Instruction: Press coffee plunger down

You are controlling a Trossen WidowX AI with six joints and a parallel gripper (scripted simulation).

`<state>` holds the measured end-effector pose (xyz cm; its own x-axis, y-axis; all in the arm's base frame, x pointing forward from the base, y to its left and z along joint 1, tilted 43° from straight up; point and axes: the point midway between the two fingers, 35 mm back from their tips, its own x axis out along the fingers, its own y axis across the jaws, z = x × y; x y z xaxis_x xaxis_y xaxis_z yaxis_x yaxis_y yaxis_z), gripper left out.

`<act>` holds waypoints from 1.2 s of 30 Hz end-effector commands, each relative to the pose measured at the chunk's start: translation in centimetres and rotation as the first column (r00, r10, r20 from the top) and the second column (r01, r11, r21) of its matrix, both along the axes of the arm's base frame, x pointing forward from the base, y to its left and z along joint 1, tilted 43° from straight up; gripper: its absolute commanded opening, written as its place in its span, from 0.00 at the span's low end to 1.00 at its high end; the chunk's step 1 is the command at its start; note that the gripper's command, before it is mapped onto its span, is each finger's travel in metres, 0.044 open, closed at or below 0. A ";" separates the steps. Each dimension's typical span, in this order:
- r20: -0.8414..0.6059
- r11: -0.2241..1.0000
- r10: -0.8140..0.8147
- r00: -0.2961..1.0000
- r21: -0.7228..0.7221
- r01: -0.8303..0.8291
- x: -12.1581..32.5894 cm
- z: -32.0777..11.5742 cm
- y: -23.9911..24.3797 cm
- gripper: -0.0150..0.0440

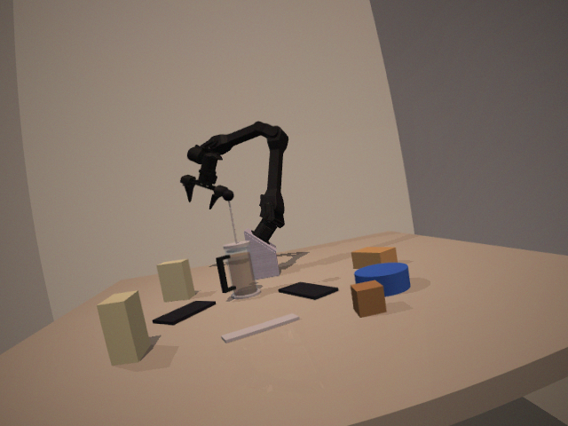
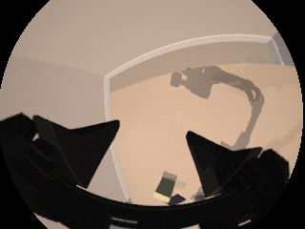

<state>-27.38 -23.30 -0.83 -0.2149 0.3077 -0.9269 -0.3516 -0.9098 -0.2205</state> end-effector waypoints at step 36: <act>-0.653 -0.808 0.423 -0.628 -0.585 0.065 41.8 13.8 3.2 1.00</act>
<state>14.06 -21.50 14.12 0.8687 0.0362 -0.4940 0.3443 0.6727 0.6549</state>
